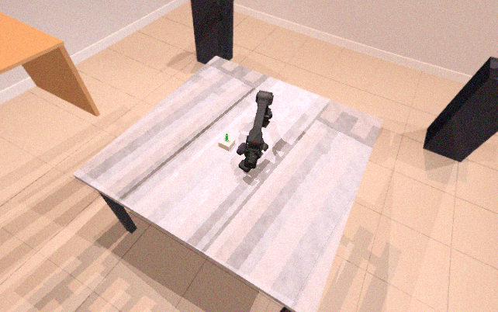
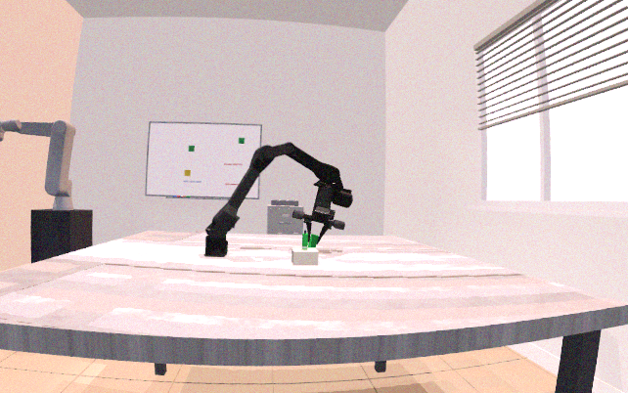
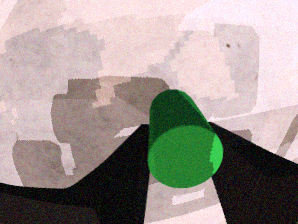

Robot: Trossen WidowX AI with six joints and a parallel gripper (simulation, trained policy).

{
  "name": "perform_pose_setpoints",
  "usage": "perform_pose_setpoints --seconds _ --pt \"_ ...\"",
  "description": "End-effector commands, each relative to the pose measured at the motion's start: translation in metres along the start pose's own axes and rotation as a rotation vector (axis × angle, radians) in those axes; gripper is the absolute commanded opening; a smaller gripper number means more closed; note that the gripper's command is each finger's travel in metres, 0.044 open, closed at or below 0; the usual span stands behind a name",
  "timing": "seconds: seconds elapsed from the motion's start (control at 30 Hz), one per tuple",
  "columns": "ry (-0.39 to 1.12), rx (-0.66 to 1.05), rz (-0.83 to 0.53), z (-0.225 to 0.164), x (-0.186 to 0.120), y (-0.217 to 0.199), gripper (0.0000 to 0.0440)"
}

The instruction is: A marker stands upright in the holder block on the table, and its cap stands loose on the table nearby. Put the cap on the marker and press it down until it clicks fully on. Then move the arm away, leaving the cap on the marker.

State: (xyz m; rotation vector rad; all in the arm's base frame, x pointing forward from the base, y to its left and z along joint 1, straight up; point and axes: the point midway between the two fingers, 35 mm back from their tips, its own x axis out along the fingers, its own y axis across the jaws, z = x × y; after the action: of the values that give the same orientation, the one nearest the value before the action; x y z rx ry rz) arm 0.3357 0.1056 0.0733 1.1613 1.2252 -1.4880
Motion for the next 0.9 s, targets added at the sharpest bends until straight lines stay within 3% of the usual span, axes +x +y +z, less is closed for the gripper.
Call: perform_pose_setpoints --seconds 0.0,0.2,0.87 --pt "0.000 -0.002 0.033 0.006 -0.013 0.000 0.0071" --pt "0.012 0.014 0.072 0.018 -0.036 0.000 0.0091" --pt "0.060 0.119 0.068 0.096 -0.079 -0.013 0.0066"
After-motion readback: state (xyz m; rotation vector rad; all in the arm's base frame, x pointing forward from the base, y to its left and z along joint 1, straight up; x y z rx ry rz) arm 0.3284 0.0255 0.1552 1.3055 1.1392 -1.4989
